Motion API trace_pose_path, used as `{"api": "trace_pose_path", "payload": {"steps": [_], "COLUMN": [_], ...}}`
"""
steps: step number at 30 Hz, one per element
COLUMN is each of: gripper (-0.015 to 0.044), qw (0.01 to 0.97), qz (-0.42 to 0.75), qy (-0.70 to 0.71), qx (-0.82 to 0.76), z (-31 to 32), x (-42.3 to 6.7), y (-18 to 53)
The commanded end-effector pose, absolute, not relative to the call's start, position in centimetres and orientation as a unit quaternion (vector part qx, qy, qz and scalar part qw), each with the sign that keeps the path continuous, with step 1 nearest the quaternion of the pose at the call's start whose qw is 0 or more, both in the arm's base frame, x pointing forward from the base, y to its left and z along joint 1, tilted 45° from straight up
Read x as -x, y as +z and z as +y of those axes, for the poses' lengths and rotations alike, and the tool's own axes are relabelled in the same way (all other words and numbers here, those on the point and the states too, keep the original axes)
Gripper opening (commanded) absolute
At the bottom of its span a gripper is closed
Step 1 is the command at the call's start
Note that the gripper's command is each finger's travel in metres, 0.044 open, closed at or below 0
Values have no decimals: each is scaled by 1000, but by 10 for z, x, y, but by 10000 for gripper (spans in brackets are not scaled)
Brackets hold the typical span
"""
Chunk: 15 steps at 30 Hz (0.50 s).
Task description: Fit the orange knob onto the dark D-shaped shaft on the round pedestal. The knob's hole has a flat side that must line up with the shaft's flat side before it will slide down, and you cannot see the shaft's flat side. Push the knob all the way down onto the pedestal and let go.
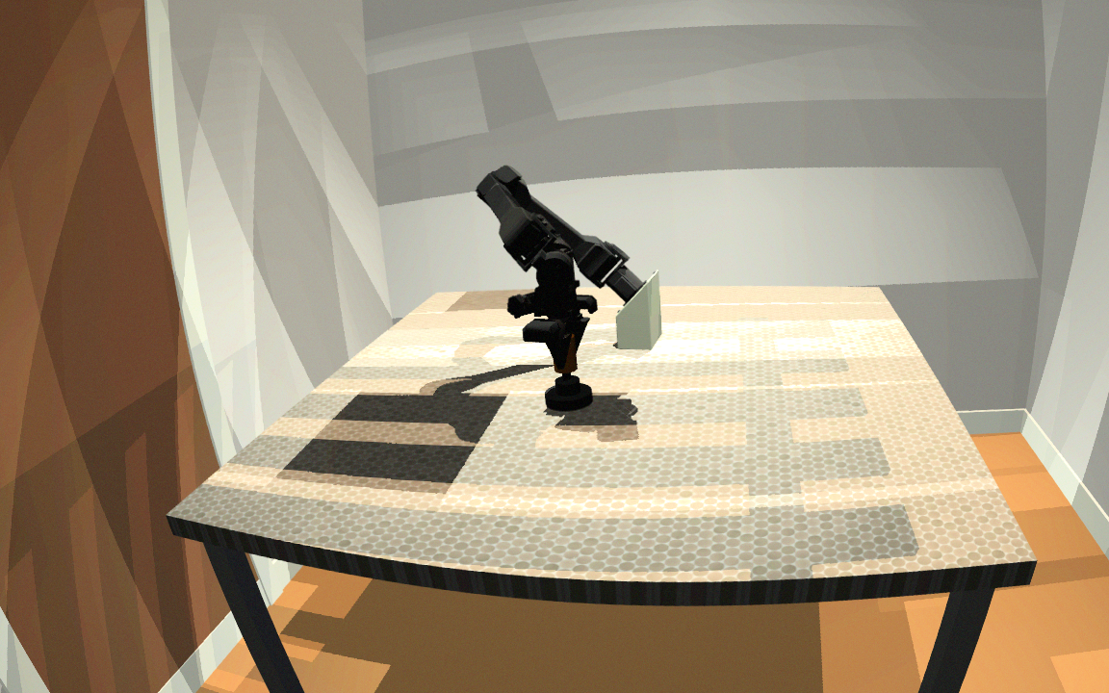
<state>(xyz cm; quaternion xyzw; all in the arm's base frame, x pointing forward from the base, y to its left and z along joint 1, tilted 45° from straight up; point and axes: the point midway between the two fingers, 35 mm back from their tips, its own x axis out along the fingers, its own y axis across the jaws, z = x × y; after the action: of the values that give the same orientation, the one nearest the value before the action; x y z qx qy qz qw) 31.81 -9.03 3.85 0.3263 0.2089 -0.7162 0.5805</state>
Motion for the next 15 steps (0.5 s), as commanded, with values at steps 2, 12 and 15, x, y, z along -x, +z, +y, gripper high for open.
{"api": "trace_pose_path", "payload": {"steps": [2, 12, 15], "gripper": [0, 0, 0], "qw": [582, 582, 584], "qz": [208, 207, 212], "qy": [-715, -715, -713], "qx": [-328, -328, -324], "z": [-88, -91, -91], "x": [-319, -318, -318], "y": [38, 36, 35]}}
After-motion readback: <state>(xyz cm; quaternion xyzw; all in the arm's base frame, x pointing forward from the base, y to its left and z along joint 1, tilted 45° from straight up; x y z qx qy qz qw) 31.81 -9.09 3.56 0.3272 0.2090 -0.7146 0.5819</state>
